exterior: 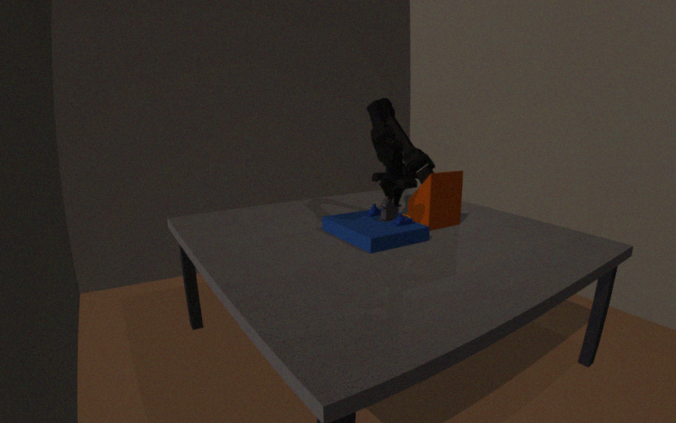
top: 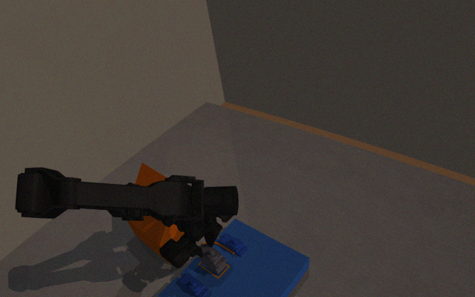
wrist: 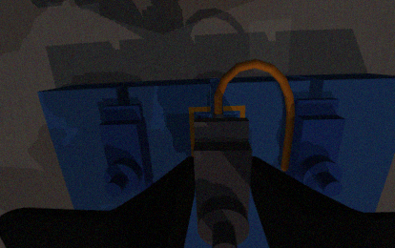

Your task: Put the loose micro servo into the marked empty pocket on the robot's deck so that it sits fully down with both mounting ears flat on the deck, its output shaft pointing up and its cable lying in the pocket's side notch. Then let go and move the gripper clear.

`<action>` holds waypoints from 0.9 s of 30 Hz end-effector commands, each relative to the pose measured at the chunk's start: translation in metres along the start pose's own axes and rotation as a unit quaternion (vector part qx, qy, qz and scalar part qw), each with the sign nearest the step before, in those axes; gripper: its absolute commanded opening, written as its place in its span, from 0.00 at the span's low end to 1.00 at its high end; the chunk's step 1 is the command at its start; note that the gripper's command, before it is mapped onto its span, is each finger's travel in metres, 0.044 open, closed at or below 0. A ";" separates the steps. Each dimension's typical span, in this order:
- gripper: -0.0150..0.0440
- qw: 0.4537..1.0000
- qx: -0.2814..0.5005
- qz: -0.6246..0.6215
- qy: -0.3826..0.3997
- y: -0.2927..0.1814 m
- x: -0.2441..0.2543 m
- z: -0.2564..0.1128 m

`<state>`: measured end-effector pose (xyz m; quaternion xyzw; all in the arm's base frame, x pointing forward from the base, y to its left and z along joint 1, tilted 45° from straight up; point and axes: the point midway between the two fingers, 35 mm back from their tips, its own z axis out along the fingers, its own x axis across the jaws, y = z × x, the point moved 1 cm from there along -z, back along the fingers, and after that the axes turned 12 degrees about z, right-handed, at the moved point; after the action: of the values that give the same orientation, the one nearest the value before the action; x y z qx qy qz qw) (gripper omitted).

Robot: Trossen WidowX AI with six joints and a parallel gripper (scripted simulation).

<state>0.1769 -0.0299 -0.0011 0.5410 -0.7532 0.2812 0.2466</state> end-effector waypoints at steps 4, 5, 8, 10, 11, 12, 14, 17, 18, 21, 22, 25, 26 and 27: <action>0.25 1.000 0.001 -0.002 0.002 0.000 0.000 0.006; 0.25 1.000 0.001 -0.002 0.002 0.000 0.000 0.007; 0.25 1.000 0.001 -0.002 0.002 0.000 0.000 0.009; 0.25 1.000 0.001 -0.002 0.002 0.000 0.000 0.011; 0.25 1.000 0.001 -0.002 0.002 0.000 0.000 0.011; 0.25 1.000 0.001 -0.002 0.002 0.000 0.000 0.012; 0.25 1.000 0.001 -0.002 0.002 0.000 0.000 0.014; 0.25 1.000 0.001 -0.002 0.002 0.000 0.000 0.016; 0.25 1.000 0.001 -0.002 0.002 0.000 0.000 0.017; 0.25 1.000 0.001 -0.002 0.002 0.000 0.001 0.019; 0.25 1.000 0.001 -0.002 0.002 0.000 0.001 0.020; 0.25 1.000 0.001 -0.002 0.002 0.000 0.001 0.023; 0.25 1.000 0.001 -0.002 0.002 0.000 0.001 0.023; 0.25 1.000 0.001 -0.002 0.002 0.000 0.001 0.024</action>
<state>0.1750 -0.0449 -0.0158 0.5413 -0.7524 0.2821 0.2479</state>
